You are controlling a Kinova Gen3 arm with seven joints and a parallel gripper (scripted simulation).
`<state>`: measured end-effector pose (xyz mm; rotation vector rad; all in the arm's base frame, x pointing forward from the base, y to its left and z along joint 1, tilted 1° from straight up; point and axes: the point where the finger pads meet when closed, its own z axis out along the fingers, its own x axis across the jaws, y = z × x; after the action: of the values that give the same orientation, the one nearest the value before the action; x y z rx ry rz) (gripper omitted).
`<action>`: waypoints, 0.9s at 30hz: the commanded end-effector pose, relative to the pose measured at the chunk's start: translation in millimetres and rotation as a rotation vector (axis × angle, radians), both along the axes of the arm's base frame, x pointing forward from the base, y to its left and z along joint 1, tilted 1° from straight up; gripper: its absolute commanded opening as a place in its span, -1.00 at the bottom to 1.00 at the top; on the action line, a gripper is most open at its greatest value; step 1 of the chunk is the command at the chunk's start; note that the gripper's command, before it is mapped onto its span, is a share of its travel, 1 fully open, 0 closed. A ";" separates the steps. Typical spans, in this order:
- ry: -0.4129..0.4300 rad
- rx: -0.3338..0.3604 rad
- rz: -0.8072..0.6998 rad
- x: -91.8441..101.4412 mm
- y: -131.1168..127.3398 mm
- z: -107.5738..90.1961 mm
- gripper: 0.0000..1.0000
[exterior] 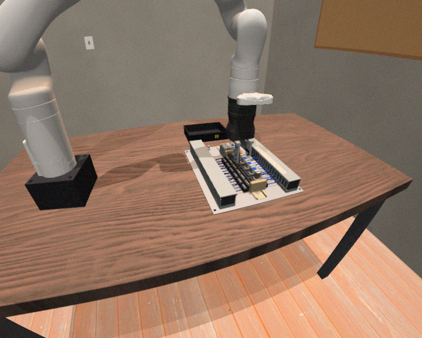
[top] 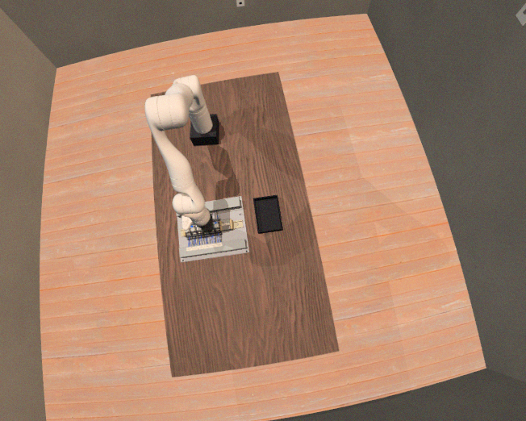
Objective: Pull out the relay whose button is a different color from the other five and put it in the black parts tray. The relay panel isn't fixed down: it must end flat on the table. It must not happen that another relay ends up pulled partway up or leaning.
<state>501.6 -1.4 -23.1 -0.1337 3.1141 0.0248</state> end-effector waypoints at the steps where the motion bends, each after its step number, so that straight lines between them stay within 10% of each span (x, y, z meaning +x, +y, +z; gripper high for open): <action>1: -0.001 0.000 0.000 0.8 0.0 0.9 -1.00; 27: 0.042 -0.004 0.001 2.1 0.1 1.1 -1.00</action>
<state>502.7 -1.3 -23.1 -0.1358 3.1520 0.0226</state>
